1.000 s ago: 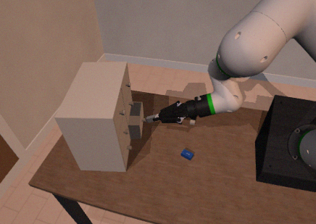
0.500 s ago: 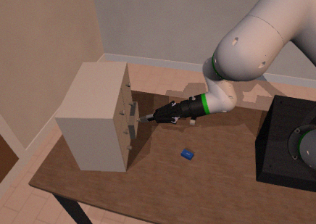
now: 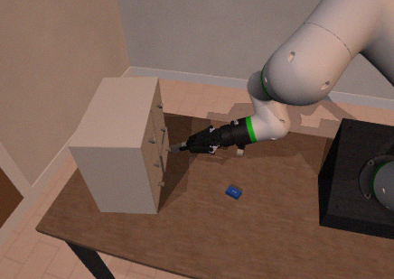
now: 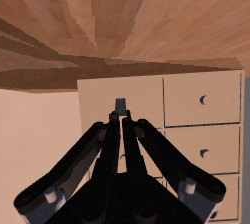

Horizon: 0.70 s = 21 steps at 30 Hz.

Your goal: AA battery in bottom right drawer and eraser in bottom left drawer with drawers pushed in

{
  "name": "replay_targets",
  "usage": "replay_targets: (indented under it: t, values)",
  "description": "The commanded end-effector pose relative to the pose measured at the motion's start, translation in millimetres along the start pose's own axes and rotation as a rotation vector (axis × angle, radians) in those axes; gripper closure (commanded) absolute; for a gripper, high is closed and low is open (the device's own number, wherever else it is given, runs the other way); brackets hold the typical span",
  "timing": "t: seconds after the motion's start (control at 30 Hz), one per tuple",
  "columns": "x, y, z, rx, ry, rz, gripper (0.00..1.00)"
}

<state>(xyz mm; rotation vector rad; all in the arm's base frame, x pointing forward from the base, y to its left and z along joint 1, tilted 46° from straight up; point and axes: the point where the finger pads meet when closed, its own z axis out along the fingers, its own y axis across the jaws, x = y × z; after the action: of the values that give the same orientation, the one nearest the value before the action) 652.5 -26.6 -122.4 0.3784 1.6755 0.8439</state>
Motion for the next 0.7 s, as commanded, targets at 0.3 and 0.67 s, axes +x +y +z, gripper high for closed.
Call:
replay_targets:
  t: [0.3, 0.67]
  values:
    - [-2.1, -0.1, 5.3, 0.000, 0.000, 0.000, 1.00]
    - [-2.4, -0.1, 6.1, 0.000, 0.000, 0.000, 1.00]
